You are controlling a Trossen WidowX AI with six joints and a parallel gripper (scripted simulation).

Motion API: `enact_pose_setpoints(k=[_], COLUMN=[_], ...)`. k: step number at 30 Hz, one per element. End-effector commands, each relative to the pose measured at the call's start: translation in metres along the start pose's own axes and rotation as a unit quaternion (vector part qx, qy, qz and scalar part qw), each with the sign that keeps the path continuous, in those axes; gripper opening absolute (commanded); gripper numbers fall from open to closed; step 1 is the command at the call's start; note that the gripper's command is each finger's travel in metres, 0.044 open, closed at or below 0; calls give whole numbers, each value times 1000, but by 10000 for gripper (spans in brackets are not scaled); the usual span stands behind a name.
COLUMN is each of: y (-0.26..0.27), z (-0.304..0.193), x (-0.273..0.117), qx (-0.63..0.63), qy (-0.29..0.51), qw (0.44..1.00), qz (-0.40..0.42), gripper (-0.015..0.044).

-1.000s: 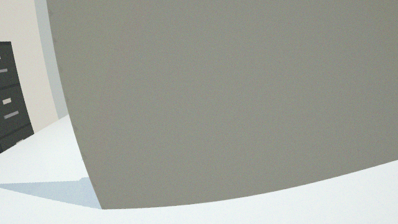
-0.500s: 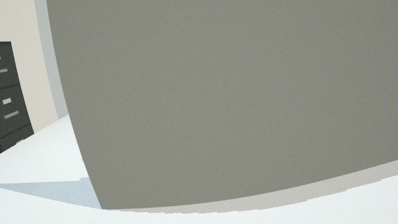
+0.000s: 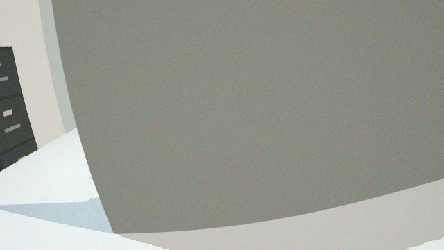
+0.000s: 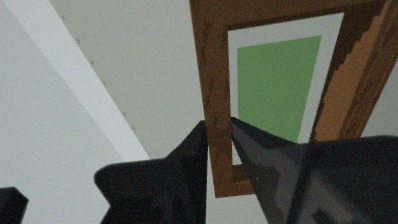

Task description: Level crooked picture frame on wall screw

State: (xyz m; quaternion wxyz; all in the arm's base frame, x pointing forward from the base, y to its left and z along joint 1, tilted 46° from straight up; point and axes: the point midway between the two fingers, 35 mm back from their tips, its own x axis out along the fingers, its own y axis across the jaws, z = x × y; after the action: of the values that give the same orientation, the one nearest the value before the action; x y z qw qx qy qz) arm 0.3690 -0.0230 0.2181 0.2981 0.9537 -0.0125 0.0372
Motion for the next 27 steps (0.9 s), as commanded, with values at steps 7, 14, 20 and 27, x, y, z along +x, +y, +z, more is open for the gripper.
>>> enact_pose_setpoints(k=[7, 14, 20, 27], y=[8, 9, 10, 10], z=[0, 0, 0, 0], x=[0, 0, 0, 0], qx=[-2, -2, -2, -2], qy=[-1, -1, -1, -1], qw=[1000, 1000, 1000, 1000], qz=[10, 10, 10, 10], gripper=[0, 0, 0, 0])
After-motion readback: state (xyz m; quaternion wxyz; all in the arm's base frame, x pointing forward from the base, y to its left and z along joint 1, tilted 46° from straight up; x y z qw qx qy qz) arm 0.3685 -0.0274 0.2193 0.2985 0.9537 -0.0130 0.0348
